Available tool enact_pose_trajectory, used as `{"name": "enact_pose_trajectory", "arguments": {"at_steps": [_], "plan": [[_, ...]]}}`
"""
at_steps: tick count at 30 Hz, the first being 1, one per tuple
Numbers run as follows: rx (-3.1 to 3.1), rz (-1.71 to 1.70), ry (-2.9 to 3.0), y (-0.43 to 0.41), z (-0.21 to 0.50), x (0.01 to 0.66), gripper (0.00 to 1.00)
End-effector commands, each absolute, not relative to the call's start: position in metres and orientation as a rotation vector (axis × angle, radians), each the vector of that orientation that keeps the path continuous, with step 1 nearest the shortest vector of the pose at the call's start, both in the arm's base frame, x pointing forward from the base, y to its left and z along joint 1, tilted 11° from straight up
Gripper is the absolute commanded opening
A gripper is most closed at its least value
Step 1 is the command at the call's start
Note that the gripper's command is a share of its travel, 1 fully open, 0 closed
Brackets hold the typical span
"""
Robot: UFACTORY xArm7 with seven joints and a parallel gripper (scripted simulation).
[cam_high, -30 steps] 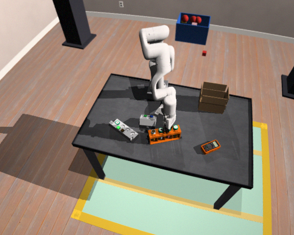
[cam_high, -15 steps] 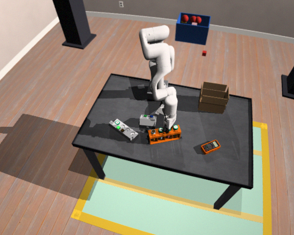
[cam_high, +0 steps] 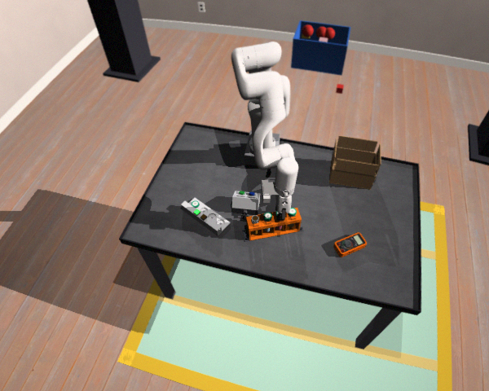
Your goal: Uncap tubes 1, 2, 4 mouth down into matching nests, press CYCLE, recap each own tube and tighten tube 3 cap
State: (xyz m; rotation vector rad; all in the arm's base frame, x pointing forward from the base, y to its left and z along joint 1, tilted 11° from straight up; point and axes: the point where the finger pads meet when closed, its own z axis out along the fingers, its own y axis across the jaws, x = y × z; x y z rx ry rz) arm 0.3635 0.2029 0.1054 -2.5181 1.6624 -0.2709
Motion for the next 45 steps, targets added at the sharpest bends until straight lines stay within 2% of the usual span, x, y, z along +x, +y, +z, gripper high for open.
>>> {"name": "enact_pose_trajectory", "arguments": {"at_steps": [1,16,25,26,40,45], "plan": [[-2.7,-0.234,1.358,0.2034,0.1066,0.3644,0.46],[-3.054,-0.283,0.377,0.2035,0.1066,0.3644,0.46],[-3.057,-0.279,0.35,0.2035,0.1066,0.3644,0.46],[-3.057,-0.279,0.35,0.2035,0.1066,0.3644,0.0],[-3.057,-0.279,0.35,0.2035,0.1066,0.3644,0.0],[-2.969,-0.265,0.724,0.2034,0.1064,0.3644,0.0]]}}
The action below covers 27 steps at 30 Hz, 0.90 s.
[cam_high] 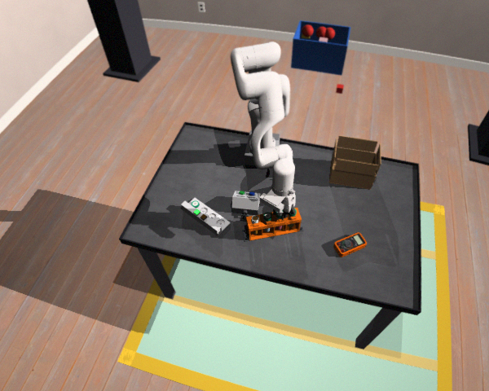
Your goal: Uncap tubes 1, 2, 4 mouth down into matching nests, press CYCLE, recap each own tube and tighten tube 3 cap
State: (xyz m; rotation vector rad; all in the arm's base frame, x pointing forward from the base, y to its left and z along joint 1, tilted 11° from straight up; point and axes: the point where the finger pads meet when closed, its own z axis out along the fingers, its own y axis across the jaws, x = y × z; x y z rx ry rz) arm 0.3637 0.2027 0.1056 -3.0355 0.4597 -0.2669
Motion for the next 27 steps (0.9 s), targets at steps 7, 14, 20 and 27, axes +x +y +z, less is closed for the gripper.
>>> {"name": "enact_pose_trajectory", "arguments": {"at_steps": [7,14,20,27], "plan": [[-2.808,-0.243,1.148,0.2034,0.1062,0.3644,0.0],[-2.585,-0.216,1.546,0.2034,0.1059,0.3645,0.0],[-2.338,-0.185,1.871,0.2034,0.1056,0.3645,0.0],[-2.072,-0.16,2.146,0.2035,0.1054,0.3646,0.0]]}}
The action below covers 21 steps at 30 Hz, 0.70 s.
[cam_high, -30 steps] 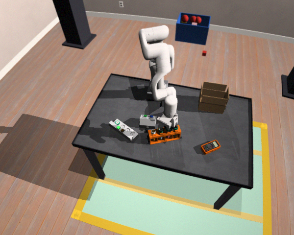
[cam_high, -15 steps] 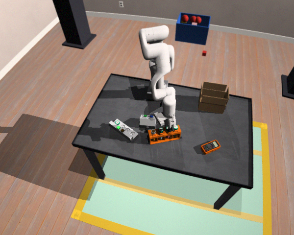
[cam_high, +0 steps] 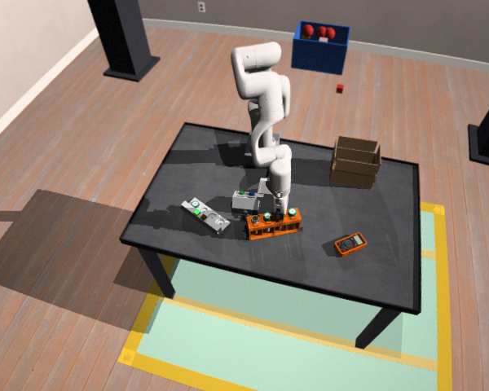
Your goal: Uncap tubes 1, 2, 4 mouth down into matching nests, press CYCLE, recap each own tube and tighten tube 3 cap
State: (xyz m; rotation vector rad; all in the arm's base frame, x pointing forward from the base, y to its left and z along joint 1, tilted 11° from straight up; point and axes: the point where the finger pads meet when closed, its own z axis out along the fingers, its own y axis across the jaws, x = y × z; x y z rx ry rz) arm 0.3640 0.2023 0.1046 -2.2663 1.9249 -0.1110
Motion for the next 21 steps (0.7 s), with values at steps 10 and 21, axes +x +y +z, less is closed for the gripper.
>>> {"name": "enact_pose_trajectory", "arguments": {"at_steps": [10,21], "plan": [[-1.85,-0.136,2.329,0.2035,0.1052,0.3646,0.0],[-1.85,-0.136,2.329,0.2034,0.1053,0.3646,0.46]]}}
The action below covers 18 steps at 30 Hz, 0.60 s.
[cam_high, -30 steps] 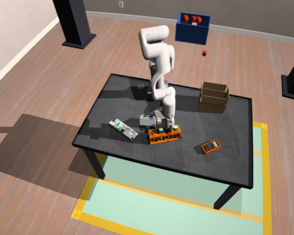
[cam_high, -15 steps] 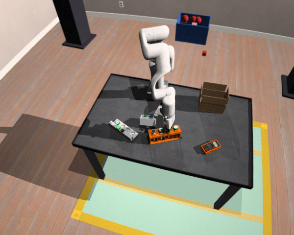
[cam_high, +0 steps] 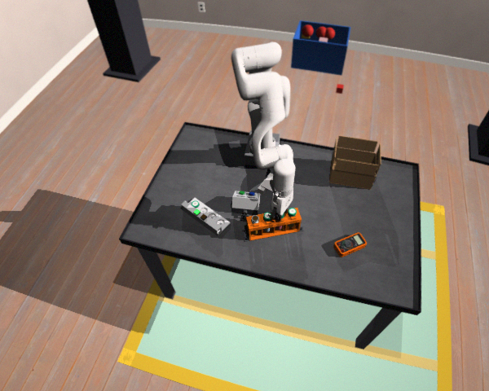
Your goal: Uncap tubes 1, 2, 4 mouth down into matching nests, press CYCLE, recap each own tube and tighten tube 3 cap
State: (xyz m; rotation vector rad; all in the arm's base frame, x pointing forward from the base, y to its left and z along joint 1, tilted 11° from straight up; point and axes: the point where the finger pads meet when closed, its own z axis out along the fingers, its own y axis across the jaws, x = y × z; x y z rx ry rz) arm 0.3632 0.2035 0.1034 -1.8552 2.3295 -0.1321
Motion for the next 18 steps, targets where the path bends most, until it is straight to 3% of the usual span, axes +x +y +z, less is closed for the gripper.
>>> {"name": "enact_pose_trajectory", "arguments": {"at_steps": [1,18], "plan": [[-1.85,-0.136,2.329,0.2034,0.1052,0.3646,0.46],[-2.593,-0.221,1.535,0.2035,0.1058,0.3645,0.46]]}}
